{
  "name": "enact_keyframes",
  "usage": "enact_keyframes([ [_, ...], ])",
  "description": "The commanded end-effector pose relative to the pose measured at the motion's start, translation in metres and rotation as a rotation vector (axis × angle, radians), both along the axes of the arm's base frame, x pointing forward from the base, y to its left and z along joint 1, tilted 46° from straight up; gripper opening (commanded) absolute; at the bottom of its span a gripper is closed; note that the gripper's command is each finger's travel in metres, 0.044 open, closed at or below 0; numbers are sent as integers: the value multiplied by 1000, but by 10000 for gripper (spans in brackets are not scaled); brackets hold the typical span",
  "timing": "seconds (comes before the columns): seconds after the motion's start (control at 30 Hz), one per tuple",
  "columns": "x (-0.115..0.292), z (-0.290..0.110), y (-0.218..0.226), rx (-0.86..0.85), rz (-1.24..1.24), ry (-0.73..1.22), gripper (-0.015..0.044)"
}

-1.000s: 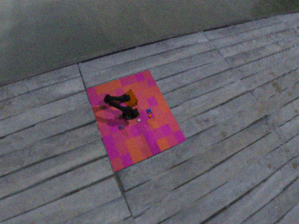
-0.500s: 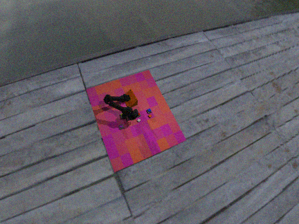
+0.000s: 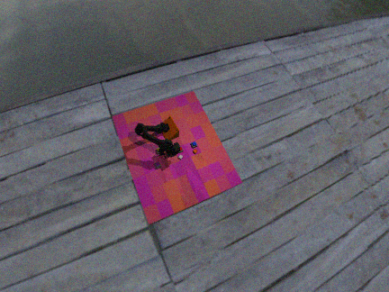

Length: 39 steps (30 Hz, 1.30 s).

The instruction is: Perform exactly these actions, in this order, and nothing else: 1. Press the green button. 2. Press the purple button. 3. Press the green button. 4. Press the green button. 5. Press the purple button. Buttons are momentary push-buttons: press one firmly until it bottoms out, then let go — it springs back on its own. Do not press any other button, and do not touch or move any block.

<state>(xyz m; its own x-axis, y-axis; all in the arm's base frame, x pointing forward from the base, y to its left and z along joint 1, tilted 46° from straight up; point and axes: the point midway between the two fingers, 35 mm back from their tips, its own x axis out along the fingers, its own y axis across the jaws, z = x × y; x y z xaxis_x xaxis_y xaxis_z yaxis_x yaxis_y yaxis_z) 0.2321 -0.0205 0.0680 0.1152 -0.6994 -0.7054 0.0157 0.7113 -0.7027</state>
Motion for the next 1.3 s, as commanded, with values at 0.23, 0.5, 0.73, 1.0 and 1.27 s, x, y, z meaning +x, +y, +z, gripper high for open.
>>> enact_keyframes([
  [0.23,-4,23,22,-6,4,7,20],
  [0.5,-8,52,53,-2,4,8,20],
  [0.73,-11,65,65,-4,4,8,20],
  [1.0,48,139,6,11,9,6,20],
  [1.27,59,172,-29,-9,4,2,20],
])
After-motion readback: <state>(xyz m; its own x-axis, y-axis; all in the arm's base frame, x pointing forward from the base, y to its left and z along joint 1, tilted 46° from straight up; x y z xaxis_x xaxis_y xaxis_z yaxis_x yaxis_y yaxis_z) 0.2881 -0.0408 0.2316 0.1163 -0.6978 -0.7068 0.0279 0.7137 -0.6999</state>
